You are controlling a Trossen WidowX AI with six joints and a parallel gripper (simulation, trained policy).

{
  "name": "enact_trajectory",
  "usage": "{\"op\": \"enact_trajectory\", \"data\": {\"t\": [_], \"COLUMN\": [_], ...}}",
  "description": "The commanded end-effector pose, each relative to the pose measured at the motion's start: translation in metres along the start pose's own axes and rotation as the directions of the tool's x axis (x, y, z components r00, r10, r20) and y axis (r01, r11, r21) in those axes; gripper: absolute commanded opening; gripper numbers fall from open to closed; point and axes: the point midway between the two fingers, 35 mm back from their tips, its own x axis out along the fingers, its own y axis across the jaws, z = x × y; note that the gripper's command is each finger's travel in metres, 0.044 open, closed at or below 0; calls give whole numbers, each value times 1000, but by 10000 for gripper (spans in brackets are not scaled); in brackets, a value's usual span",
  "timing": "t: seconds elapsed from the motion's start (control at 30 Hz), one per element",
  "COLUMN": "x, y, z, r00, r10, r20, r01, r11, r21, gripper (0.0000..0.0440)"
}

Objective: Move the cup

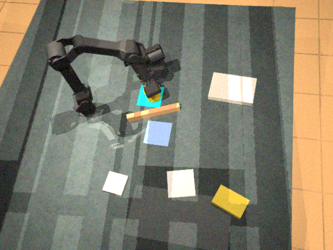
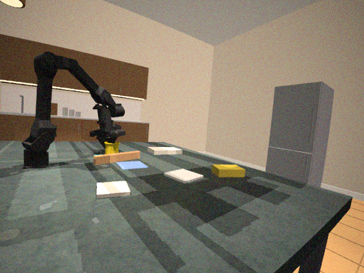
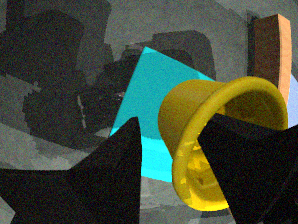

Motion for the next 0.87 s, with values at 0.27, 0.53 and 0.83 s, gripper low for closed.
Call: {"op": "enact_trajectory", "data": {"t": [0.27,0.53,0.83], "x": [-20,-38,-66], "y": [2,2,-2], "z": [-4,-7,-3], "r00": [997,992,981], "r10": [44,59,56], "r20": [66,111,187], "r01": [-45,-62,-65], "r11": [999,998,997], "r21": [15,27,42], "gripper": [200,245,308]}}
